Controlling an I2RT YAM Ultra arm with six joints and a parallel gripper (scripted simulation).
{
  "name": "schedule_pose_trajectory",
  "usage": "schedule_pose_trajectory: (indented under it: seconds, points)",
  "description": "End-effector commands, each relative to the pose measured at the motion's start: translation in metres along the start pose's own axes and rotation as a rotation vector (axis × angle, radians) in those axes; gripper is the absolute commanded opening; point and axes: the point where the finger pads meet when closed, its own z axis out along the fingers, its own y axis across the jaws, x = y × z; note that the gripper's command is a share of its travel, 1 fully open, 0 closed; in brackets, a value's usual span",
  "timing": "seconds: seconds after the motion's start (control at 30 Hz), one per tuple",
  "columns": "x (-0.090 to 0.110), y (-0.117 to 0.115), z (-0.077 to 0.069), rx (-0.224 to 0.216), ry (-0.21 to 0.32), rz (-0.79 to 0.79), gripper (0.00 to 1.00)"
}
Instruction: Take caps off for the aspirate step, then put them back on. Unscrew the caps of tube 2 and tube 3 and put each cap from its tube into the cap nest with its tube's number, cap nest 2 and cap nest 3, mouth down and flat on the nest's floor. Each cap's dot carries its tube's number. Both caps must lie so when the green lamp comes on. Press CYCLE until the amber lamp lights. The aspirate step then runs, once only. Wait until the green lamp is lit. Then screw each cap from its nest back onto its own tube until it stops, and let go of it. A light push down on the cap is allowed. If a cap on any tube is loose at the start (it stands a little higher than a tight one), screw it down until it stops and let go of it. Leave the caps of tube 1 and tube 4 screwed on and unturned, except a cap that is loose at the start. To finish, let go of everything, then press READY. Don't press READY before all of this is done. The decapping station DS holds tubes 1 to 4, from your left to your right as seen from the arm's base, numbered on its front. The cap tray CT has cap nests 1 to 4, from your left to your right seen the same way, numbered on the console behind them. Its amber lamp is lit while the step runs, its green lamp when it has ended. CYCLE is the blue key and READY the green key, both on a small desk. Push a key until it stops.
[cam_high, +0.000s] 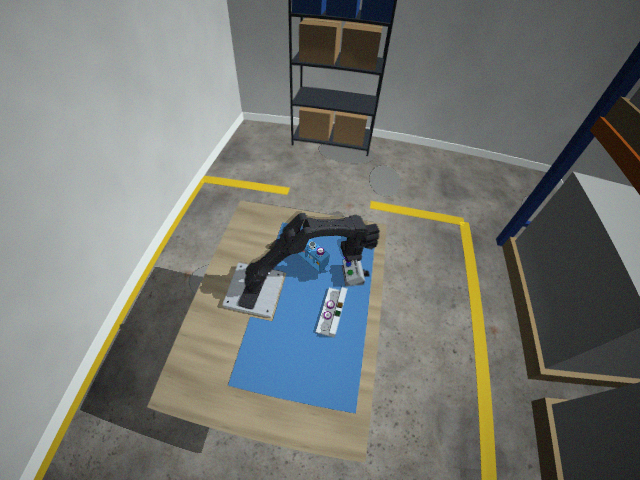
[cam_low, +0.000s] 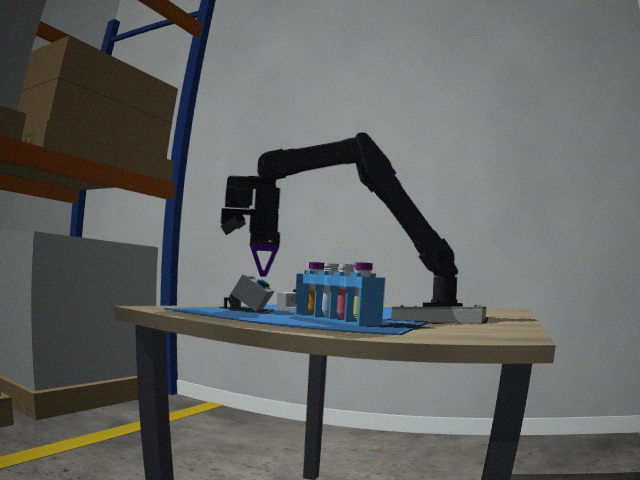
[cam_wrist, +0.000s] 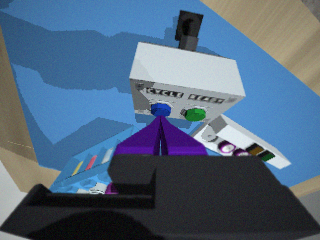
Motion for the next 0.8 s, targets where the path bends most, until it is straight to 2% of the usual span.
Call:
schedule_pose_trajectory:
  seconds: [0.0, 0.77]
  points:
    - [-0.0037, -0.0002, -0.0055, 0.0, -0.023, 0.002, 0.0]
    - [-0.0044, 0.0, -0.0011, 0.0, -0.023, 0.002, 0.0]
